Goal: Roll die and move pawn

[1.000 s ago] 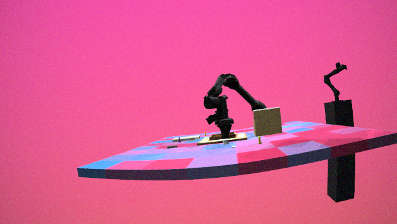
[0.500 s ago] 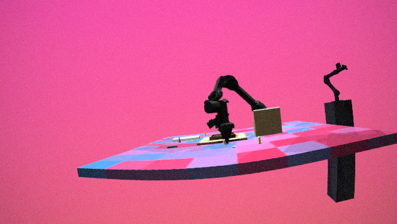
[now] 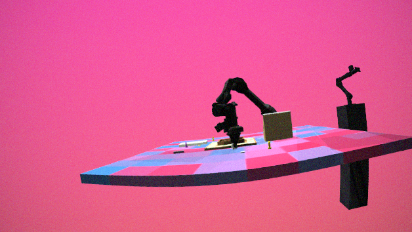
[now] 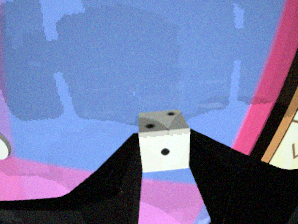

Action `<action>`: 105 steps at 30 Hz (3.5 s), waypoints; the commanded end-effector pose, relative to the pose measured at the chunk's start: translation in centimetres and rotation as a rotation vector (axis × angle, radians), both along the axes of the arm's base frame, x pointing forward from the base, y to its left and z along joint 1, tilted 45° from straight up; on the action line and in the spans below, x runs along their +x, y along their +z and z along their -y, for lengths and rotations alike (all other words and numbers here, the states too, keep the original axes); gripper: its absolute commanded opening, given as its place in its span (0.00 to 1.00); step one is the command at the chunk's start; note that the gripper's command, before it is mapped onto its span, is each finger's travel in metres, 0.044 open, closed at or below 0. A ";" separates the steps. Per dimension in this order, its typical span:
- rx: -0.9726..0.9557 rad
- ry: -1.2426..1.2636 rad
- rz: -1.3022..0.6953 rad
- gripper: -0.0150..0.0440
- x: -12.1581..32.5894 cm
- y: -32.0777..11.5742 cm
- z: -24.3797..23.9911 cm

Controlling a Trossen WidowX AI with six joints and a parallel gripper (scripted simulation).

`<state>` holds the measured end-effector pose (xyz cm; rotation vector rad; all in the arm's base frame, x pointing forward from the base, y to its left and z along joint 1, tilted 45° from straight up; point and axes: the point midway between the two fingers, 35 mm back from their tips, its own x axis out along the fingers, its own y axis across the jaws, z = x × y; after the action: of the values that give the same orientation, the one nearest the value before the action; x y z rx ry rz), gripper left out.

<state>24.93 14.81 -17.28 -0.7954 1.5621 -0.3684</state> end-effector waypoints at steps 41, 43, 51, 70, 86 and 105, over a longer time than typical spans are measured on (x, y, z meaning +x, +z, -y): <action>-0.018 0.384 -0.348 0.25 2.7 14.2 -0.9; -0.020 0.423 -0.383 0.25 2.9 14.7 -0.2; -0.027 0.576 -0.525 0.25 3.3 16.6 2.9; -0.055 0.926 -0.870 0.25 2.5 20.3 10.2; 0.198 1.000 -0.842 0.25 1.6 19.7 11.3; 0.663 1.261 -0.472 0.25 1.4 19.4 11.4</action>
<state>26.34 3.36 2.07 -1.2182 1.2623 1.2220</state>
